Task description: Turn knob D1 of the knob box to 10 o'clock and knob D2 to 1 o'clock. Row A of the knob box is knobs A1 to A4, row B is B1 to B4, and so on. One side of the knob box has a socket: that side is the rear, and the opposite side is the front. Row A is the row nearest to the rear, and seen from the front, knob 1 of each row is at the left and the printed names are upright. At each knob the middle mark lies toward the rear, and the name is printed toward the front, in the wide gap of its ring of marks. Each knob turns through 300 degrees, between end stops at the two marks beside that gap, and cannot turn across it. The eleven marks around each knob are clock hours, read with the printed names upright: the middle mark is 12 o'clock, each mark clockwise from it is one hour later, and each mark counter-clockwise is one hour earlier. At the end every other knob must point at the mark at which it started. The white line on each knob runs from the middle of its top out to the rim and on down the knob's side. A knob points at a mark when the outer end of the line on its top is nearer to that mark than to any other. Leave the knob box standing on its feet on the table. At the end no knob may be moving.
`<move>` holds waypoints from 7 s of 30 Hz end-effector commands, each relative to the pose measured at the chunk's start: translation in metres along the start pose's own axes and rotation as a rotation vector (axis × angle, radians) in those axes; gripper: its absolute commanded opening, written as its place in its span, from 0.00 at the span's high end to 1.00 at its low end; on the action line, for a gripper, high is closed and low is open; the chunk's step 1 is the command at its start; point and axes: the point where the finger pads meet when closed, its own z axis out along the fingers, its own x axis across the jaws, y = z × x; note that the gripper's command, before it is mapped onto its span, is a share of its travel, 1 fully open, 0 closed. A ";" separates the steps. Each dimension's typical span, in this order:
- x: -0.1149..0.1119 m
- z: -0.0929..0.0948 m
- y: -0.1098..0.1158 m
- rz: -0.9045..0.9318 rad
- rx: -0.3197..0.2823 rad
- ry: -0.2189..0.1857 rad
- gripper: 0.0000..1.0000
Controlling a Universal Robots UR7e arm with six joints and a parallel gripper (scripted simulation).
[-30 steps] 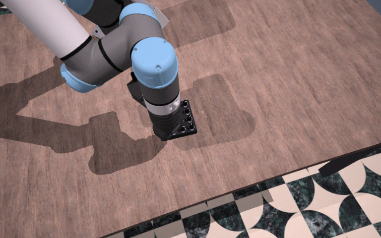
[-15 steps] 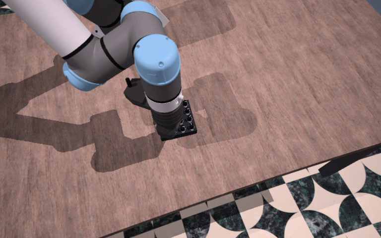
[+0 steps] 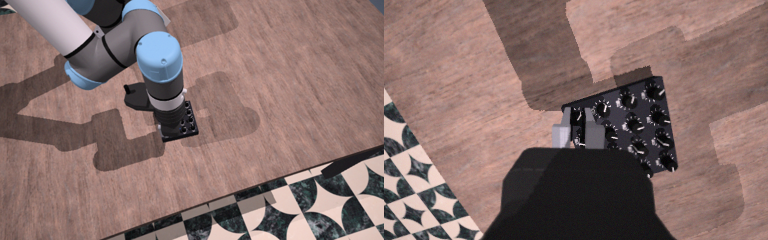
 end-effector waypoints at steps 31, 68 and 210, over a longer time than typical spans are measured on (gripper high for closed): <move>0.000 0.000 0.000 -0.328 -0.002 -0.002 0.70; 0.000 0.000 0.000 -0.342 -0.002 -0.002 0.54; 0.008 -0.058 0.024 1.185 -0.003 0.000 0.54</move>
